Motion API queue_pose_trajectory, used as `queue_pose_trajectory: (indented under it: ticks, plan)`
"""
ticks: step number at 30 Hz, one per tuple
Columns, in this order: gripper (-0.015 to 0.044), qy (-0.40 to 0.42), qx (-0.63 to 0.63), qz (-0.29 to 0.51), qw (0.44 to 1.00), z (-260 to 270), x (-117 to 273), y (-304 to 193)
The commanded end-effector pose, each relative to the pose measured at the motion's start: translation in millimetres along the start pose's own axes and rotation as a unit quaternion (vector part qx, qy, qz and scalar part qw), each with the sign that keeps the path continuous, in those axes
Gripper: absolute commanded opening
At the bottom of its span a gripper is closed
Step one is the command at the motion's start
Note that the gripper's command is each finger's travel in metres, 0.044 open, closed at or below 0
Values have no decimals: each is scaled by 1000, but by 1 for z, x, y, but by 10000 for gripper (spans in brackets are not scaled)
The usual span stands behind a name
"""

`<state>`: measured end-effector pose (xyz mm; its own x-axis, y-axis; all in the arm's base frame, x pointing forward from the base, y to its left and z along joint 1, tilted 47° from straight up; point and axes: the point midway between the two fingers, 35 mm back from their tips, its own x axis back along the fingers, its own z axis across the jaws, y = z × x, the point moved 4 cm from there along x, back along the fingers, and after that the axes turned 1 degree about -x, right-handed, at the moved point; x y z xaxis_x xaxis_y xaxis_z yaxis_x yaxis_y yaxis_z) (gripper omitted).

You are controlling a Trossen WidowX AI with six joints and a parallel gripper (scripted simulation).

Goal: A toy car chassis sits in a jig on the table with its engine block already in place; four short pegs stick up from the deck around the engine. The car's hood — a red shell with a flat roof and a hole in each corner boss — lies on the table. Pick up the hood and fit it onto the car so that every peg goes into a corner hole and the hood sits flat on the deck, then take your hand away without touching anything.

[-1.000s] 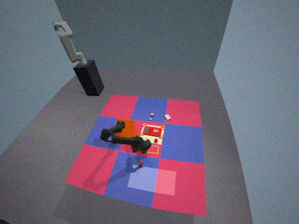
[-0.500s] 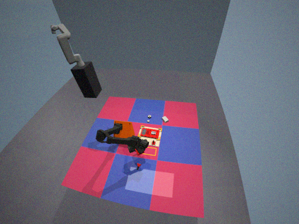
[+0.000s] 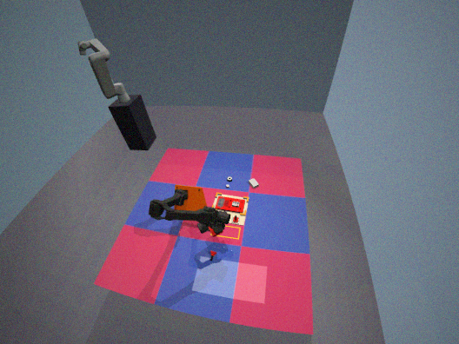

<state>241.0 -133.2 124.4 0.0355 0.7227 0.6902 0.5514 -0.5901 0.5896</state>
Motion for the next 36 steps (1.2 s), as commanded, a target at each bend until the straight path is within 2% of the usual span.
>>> queue_pose_trajectory:
  ticks: [1, 36]
  plan:
    - [0, 4, 18, 0, 1000, 10, 2, 1]
    - [0, 17, 198, 8, 980, 111, 7, -34]
